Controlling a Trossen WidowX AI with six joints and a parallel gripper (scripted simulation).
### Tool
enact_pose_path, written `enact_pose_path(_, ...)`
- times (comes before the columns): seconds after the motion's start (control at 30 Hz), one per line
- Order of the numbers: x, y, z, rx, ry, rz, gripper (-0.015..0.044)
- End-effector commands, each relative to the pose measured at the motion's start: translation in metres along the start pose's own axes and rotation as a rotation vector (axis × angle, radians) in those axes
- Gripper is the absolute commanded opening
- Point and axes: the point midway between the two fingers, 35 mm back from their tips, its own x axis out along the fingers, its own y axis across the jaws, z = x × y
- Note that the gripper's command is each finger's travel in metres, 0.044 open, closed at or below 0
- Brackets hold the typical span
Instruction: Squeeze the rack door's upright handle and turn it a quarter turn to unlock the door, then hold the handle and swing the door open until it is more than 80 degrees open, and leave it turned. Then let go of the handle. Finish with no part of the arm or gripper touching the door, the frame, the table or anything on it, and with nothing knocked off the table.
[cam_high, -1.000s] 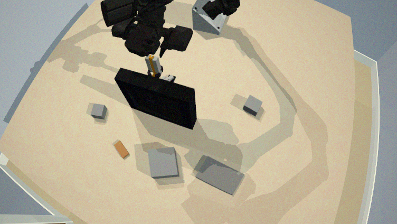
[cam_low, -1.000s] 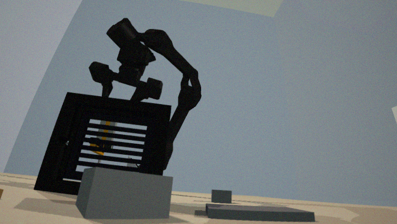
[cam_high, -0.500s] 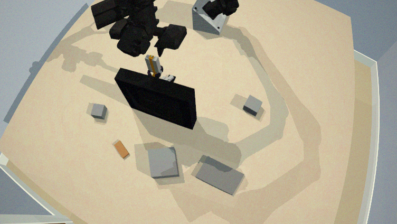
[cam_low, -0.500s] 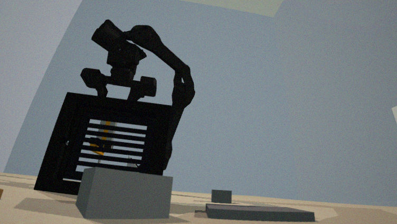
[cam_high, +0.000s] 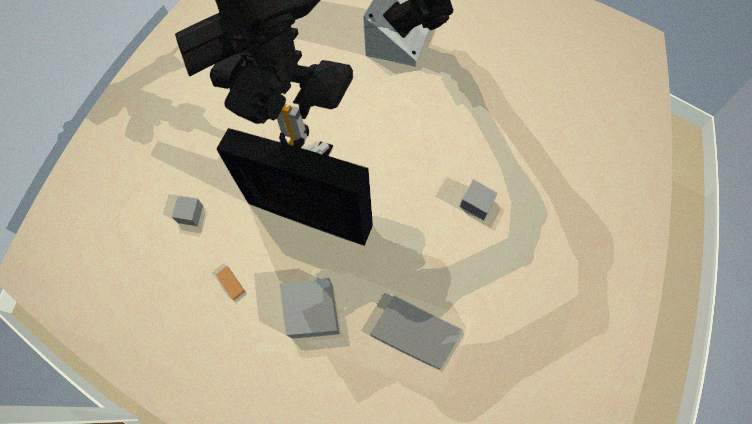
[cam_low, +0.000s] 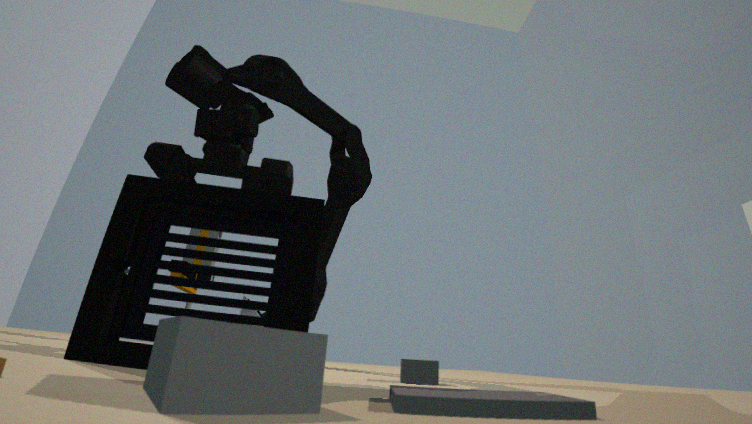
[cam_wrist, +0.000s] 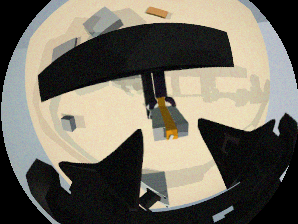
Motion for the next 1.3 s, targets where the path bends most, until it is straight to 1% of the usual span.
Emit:
enact_pose_path(0.0, 0.007, 0.0, -0.001, 0.012, 0.006, 0.006, 0.0282)
enact_pose_path(0.73, 0.041, 0.001, -0.003, 0.021, 0.04, 0.002, 0.0282)
enact_pose_path(0.97, 0.041, 0.001, -0.003, 0.021, 0.04, 0.002, 0.0098)
enact_pose_path(1.27, 0.041, 0.001, -0.003, 0.021, 0.04, 0.002, 0.0038)
